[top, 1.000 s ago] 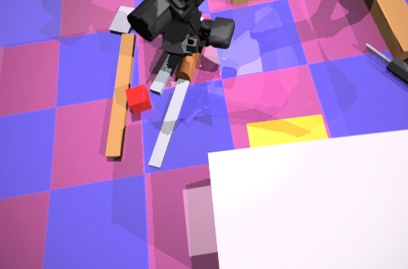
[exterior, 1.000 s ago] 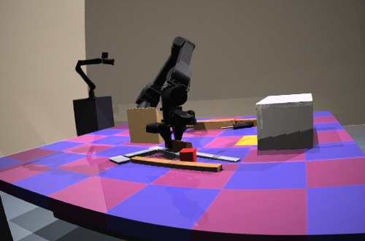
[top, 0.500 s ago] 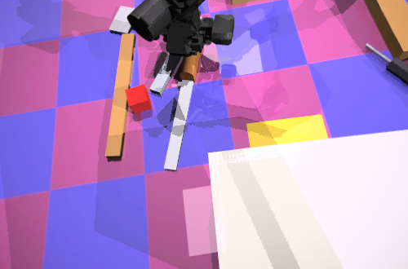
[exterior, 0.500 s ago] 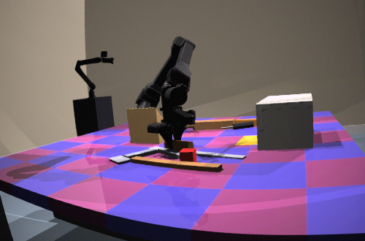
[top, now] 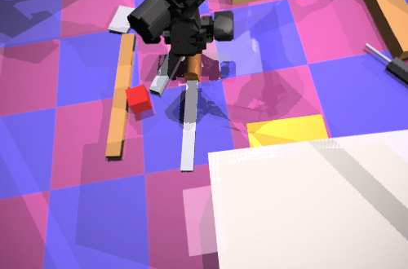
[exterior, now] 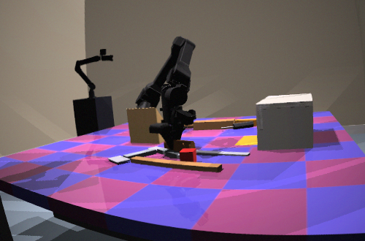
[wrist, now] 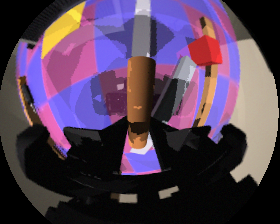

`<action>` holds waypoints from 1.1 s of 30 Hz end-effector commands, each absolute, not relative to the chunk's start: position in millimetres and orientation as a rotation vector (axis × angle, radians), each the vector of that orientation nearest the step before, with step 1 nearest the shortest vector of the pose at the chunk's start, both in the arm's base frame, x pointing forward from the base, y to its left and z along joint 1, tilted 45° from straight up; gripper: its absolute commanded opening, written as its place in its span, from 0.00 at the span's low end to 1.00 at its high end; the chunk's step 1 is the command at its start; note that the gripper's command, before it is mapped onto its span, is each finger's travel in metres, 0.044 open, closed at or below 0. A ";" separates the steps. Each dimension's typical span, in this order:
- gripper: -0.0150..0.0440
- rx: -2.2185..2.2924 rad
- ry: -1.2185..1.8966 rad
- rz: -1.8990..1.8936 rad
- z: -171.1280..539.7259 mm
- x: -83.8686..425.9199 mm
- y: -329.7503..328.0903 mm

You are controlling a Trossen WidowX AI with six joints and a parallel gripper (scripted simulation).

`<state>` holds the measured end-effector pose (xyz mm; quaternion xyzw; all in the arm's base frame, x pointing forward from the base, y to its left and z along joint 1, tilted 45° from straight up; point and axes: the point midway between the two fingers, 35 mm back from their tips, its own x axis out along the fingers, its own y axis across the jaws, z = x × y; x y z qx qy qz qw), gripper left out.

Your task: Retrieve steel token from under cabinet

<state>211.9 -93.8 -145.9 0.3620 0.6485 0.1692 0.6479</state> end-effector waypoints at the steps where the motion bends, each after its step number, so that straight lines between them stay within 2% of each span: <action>1: 0.25 0.788 1.463 0.410 -146.1 212.3 -94.8; 33: 0.25 0.586 1.379 0.582 -145.5 212.6 -94.2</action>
